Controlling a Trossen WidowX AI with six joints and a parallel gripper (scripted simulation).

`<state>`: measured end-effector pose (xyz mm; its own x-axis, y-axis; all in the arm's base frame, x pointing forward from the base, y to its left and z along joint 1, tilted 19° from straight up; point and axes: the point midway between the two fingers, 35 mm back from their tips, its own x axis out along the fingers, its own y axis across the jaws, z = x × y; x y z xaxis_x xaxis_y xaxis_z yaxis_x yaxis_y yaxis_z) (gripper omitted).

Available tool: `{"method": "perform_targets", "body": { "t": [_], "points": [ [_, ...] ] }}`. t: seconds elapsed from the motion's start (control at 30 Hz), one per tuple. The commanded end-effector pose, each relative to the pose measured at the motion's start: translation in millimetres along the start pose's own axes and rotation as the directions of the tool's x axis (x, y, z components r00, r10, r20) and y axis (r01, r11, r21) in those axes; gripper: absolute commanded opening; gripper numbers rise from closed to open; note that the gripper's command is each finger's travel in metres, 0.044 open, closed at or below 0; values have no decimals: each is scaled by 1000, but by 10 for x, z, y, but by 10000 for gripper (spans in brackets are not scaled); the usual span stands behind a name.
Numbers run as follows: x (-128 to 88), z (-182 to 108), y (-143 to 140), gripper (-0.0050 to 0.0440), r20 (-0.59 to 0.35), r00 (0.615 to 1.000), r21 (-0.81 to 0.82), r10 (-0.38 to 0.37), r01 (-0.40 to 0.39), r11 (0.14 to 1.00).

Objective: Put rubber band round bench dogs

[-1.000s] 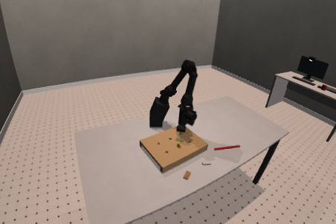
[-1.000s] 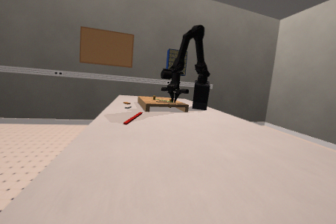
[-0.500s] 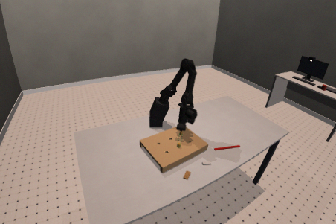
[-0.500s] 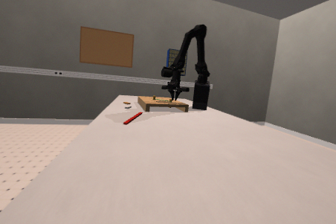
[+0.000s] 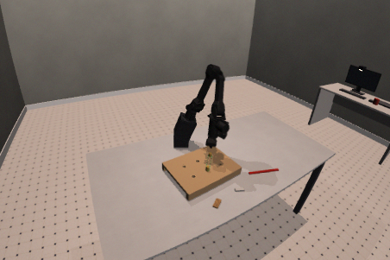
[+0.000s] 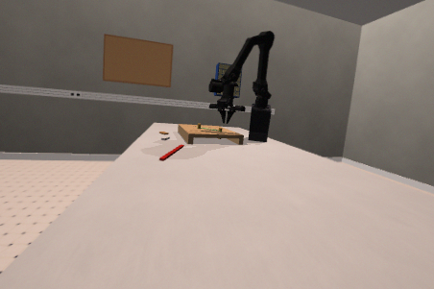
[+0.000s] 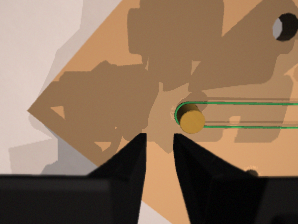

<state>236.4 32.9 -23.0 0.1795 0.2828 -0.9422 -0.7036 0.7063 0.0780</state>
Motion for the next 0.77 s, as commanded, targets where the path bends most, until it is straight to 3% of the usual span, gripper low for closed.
{"method": "perform_targets", "body": {
  "t": [0.0,0.07,0.17,0.23,0.37,0.47,0.6,0.73],
  "points": [
    [-87,79,-40,80,20,1000,-9,-17,17,1000],
    [-168,164,-47,80,18,1000,-8,-18,18,1000],
    [-468,412,-48,80,18,1000,-8,-20,20,1000],
    [-468,412,-48,80,18,1000,-8,-20,20,1000],
    [-783,614,7,80,20,1000,-8,-20,20,1000],
    [-797,621,11,80,20,1000,-8,-20,20,1000],
    [-775,610,9,176,14,1000,-5,-13,13,1000],
    [-775,610,9,176,14,1000,-5,-13,13,1000]
  ]
}}
